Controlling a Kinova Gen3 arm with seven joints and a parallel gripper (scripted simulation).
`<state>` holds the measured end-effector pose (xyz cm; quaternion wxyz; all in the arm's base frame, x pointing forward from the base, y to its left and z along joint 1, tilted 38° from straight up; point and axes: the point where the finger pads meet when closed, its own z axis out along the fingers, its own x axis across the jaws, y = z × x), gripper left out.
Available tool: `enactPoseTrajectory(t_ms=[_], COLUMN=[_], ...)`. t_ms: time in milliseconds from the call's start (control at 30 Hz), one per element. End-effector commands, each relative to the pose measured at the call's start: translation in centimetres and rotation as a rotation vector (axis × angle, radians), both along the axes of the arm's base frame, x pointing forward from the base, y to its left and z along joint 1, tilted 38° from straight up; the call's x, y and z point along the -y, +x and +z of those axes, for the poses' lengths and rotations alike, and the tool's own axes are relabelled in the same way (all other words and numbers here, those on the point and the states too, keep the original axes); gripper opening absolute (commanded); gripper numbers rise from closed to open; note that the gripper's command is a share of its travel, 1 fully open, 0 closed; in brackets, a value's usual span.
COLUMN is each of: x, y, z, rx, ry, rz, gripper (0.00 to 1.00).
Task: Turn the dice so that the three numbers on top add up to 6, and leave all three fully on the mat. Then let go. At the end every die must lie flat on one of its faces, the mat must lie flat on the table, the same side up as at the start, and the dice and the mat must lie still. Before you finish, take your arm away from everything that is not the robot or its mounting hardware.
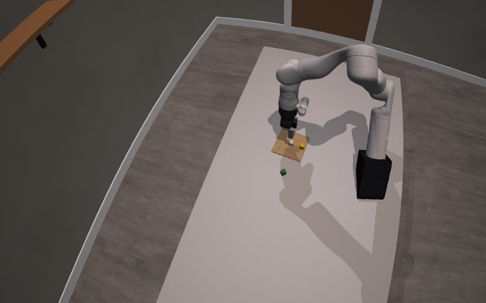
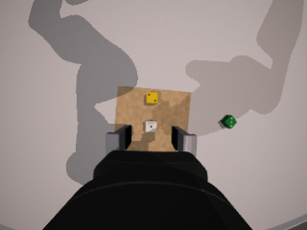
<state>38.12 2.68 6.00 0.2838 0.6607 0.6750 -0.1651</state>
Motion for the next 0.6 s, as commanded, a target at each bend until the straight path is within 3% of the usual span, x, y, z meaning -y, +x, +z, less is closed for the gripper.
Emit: enactPoseTrajectory(t_ms=[0,67,300,333,433,500,533,567], x=[-0.9,-0.9,-7.8,-7.8,-10.7,-11.0,-11.0,-11.0], y=[0.2,0.2,0.5,0.5,-0.2,-0.3,-0.3,-0.3], z=[-0.7,-0.7,-7.1,-7.1,-10.2,-10.5,-10.5,-10.5], rx=[-0.033,-0.033,-0.313,-0.314,-0.431,-0.444,-0.444,-0.444], ry=[-0.010,-0.010,-0.090,-0.090,-0.119,-0.122,-0.122,-0.122], rz=[0.047,0.047,0.416,0.418,0.570,0.586,0.586,0.586], gripper=[1.00,1.00,1.00,1.00,1.00,1.00,0.70,0.70])
